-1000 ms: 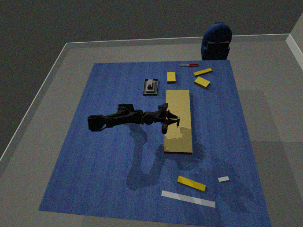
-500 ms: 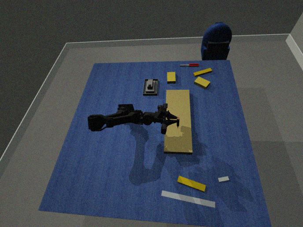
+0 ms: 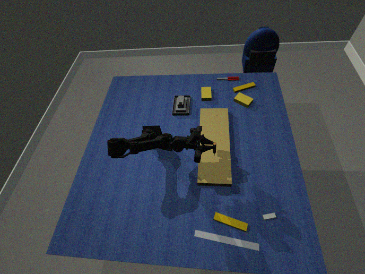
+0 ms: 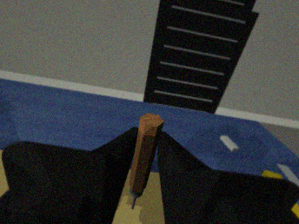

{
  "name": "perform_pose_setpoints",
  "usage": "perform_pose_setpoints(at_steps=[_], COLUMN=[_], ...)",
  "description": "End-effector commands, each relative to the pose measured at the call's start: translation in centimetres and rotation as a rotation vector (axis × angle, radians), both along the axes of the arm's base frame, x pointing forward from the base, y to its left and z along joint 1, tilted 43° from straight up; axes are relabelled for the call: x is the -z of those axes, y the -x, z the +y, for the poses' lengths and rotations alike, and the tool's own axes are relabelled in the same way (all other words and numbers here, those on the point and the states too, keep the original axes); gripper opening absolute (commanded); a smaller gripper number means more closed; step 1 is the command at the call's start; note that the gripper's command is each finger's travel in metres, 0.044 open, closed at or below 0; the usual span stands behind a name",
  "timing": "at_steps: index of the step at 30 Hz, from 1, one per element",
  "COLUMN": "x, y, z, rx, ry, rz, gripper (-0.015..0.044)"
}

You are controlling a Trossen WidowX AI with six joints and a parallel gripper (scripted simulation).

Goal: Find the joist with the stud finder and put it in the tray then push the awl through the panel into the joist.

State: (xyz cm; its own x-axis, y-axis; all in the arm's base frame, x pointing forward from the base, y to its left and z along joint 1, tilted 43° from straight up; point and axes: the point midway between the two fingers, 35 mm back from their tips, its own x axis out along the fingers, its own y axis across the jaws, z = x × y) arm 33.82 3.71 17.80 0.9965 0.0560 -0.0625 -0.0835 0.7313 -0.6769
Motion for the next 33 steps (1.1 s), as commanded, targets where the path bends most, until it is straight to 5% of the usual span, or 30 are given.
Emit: perform_pose_setpoints(at_steps=[1,33], x=[0.3,1.7], y=[0.0,-0.3], z=[-0.2,-1.4], rx=[-0.004,-0.004], ry=[0.005,0.006], rz=[0.001,0.001], gripper=[0.0000,0.0000])
